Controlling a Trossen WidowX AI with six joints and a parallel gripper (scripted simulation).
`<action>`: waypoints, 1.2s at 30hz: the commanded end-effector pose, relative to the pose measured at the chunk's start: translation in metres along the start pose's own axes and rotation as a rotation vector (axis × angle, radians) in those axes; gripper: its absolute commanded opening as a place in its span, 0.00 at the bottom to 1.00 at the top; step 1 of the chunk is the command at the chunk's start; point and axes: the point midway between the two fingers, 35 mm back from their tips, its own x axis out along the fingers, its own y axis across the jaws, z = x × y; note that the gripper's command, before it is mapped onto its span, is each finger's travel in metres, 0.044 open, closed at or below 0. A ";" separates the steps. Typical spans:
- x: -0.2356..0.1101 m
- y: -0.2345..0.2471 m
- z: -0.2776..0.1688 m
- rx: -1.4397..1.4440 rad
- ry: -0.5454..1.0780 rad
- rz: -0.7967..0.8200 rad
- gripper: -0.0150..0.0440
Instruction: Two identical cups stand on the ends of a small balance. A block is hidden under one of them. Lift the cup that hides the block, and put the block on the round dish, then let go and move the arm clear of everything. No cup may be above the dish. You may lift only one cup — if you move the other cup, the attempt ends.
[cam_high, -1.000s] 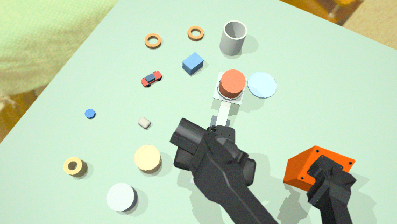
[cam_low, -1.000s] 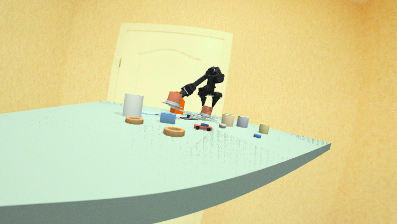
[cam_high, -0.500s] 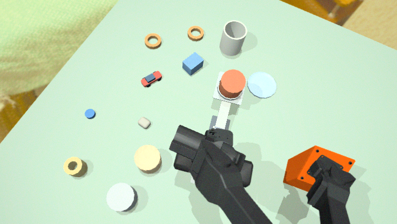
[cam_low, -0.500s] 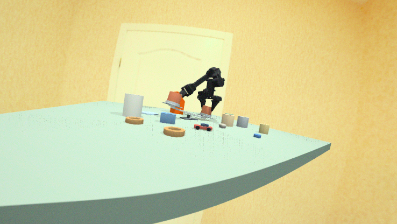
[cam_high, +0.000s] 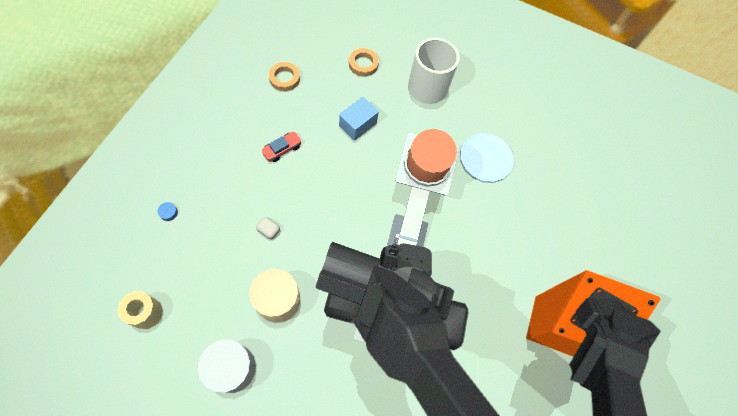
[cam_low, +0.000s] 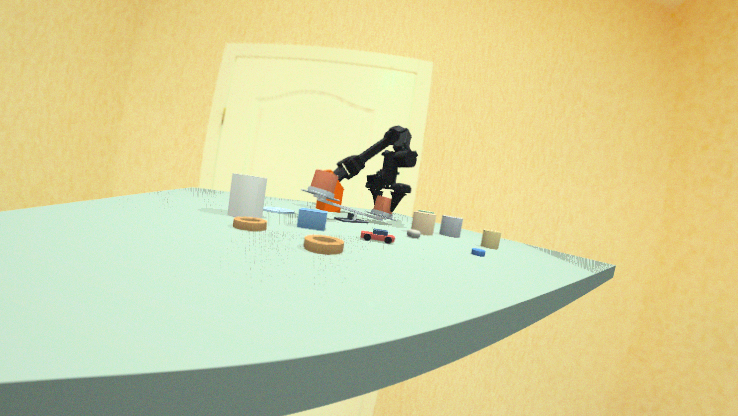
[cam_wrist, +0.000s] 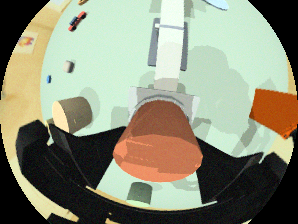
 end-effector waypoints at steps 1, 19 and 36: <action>0.001 0.000 0.000 0.006 0.004 -0.001 0.84; -0.008 0.002 0.002 0.007 0.000 -0.001 0.25; -0.028 0.006 0.004 0.007 -0.007 -0.001 0.25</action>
